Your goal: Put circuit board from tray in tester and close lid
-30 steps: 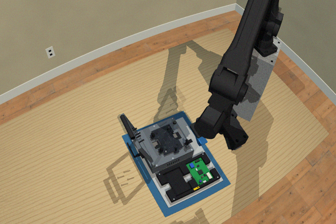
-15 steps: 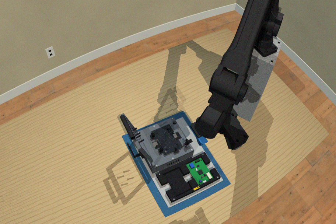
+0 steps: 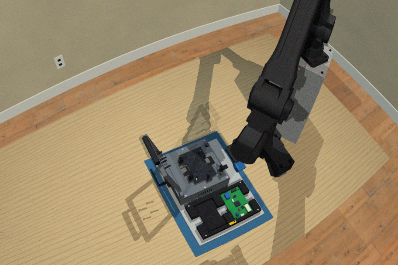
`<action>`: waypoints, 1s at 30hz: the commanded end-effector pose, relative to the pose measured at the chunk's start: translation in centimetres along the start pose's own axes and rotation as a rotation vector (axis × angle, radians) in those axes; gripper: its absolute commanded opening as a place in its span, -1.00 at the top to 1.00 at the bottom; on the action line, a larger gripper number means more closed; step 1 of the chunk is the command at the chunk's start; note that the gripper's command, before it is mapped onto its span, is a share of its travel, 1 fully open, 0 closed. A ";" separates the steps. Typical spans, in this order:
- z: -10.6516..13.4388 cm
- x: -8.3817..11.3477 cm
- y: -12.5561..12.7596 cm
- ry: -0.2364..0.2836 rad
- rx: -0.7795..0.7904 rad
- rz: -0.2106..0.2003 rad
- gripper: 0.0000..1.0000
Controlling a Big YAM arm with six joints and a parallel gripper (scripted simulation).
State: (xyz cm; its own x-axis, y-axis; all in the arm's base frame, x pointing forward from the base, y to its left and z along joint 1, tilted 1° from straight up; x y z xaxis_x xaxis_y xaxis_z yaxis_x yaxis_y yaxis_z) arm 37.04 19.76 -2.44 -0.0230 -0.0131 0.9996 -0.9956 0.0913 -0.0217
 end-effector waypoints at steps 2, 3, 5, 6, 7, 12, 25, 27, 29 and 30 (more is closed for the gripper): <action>-0.2 -0.2 0.1 0.007 -0.004 -0.013 -0.83; -0.2 -0.2 0.1 0.007 -0.004 -0.013 -0.83; -0.2 -0.2 0.1 0.007 -0.004 -0.013 -0.83; -0.2 -0.2 0.1 0.007 -0.004 -0.013 -0.83; -0.2 -0.2 0.1 0.007 -0.004 -0.013 -0.83; -0.2 -0.2 0.1 0.007 -0.004 -0.013 -0.83; -0.2 -1.2 0.1 0.001 -0.004 -0.004 -0.83; -0.2 -1.5 0.1 0.001 -0.004 -0.003 -0.83; -0.2 -2.0 0.1 0.000 -0.004 -0.003 -0.83; -0.2 -2.2 0.1 0.000 -0.004 -0.003 -0.83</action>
Point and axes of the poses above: the point where the finger pads meet when closed, its own x axis back along the fingers, its own y axis across the jaws, z = x × y, the point moved 4 cm from there along x, back along the fingers, and after that the axes turned 3 degrees about -x, right-handed, at the moved point
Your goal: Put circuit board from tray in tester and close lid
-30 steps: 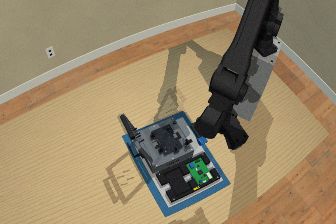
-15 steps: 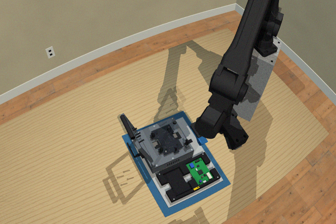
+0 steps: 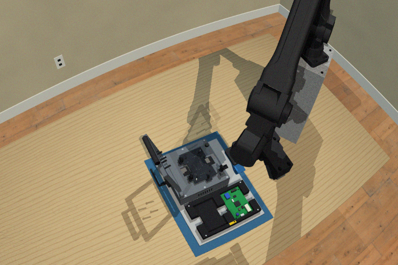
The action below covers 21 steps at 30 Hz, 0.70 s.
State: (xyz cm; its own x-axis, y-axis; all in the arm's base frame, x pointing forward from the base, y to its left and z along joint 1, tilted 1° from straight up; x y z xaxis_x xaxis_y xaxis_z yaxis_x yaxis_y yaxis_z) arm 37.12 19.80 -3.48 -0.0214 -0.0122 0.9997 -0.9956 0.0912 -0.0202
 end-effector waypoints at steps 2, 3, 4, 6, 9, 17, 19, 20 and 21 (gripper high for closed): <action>-0.2 -1.7 0.2 -0.001 -0.004 -0.001 -0.83; -0.2 -2.0 0.2 -0.001 -0.004 -0.001 -0.83; -0.2 -2.3 0.2 -0.001 -0.004 -0.001 -0.83; -0.2 -2.6 0.2 -0.001 -0.004 -0.001 -0.83; -0.2 -3.2 0.1 -0.002 -0.004 0.001 -0.83; -0.5 -6.3 -0.4 -0.009 -0.004 0.011 -0.83; -0.7 -7.1 -0.6 -0.012 -0.004 0.015 -0.83; -0.8 -7.5 -0.7 -0.013 -0.004 0.017 -0.83; -0.8 -8.0 -0.7 -0.014 -0.004 0.018 -0.83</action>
Point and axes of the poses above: the point where the finger pads meet when closed, its own x axis back along the fingers, its own y axis across the jaws, z = x × y, the point moved 4 cm from there along x, back along the fingers, and after that the axes turned 3 degrees about -x, right-handed, at the moved point
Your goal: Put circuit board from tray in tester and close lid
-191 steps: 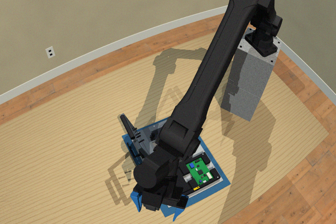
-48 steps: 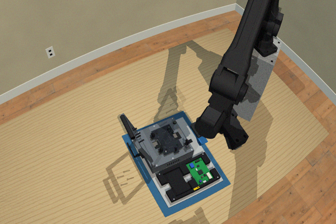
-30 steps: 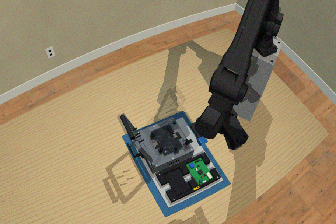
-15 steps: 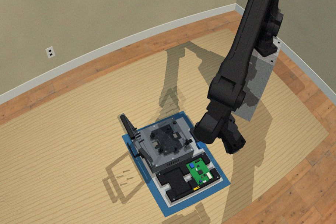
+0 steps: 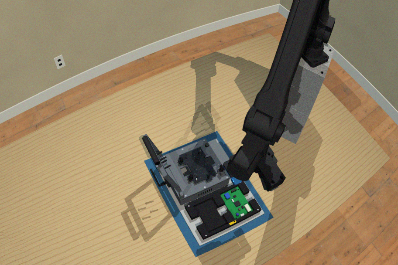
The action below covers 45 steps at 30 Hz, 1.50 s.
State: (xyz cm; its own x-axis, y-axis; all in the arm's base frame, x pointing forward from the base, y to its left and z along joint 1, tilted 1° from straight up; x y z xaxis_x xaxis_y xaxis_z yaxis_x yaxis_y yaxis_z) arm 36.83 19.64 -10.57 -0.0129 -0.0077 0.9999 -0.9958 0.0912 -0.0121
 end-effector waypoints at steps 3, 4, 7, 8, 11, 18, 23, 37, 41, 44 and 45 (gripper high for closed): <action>-1.1 -1.4 -1.2 -0.020 -0.004 0.027 -0.83; -1.2 -1.8 -1.3 -0.020 -0.004 0.028 -0.83; -1.2 -3.3 -1.3 -0.021 -0.004 0.030 -0.83; -1.2 -3.8 -1.4 -0.021 -0.004 0.030 -0.83; -1.2 -5.3 -1.4 -0.021 -0.004 0.030 -0.83; -1.1 -8.6 -1.2 -0.020 -0.004 0.027 -0.83; -1.1 -9.9 -1.2 -0.019 -0.004 0.026 -0.83; -1.0 -14.0 -1.0 -0.017 -0.004 0.023 -0.83; -0.9 -14.9 -0.9 -0.016 -0.004 0.022 -0.83; -0.9 -15.4 -0.9 -0.016 -0.004 0.021 -0.83; -0.9 -15.5 -0.9 -0.016 -0.004 0.021 -0.83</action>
Point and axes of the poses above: the point where the finger pads meet when closed, its own x axis back along the fingers, its own y axis across the jaws, z = x × y, the point moved 4 cm from there along x, back along the fingers, and after that the axes turned 3 degrees about -x, right-handed, at the moved point
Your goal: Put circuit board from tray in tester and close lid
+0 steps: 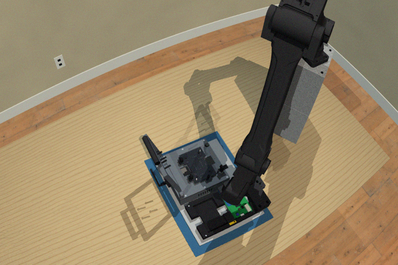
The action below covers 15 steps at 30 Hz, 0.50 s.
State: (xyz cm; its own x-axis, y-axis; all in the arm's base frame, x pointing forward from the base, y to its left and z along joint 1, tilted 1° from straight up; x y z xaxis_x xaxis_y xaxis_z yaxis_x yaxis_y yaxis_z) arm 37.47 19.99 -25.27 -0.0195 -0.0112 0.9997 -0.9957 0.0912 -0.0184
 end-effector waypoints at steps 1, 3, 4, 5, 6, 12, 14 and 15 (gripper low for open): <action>-0.6 -0.9 -0.4 -0.012 -0.004 0.015 -0.83; -0.6 -1.1 -0.4 -0.011 -0.004 0.014 -0.83; -0.6 -1.2 -0.3 -0.010 -0.004 0.013 -0.83; -0.5 -1.2 -0.3 -0.010 -0.004 0.012 -0.83; -0.5 -1.3 -0.2 -0.009 -0.004 0.011 -0.83; -0.5 -1.4 -0.2 -0.009 -0.004 0.011 -0.83; -0.5 -1.4 -0.2 -0.009 -0.004 0.011 -0.83; -0.5 -1.4 -0.2 -0.009 -0.004 0.011 -0.83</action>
State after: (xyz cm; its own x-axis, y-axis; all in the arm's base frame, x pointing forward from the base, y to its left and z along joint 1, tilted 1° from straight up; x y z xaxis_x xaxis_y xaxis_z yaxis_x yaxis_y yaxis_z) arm 37.30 19.90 -26.11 -0.0157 -0.0092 0.9998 -0.9957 0.0912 -0.0148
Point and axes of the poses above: the point where the finger pads meet when closed, its own x axis back along the fingers, its own y axis across the jaws, z = x × y, the point moved 4 cm from there along x, back along the fingers, and after that the axes turned 3 degrees about -x, right-handed, at the moved point
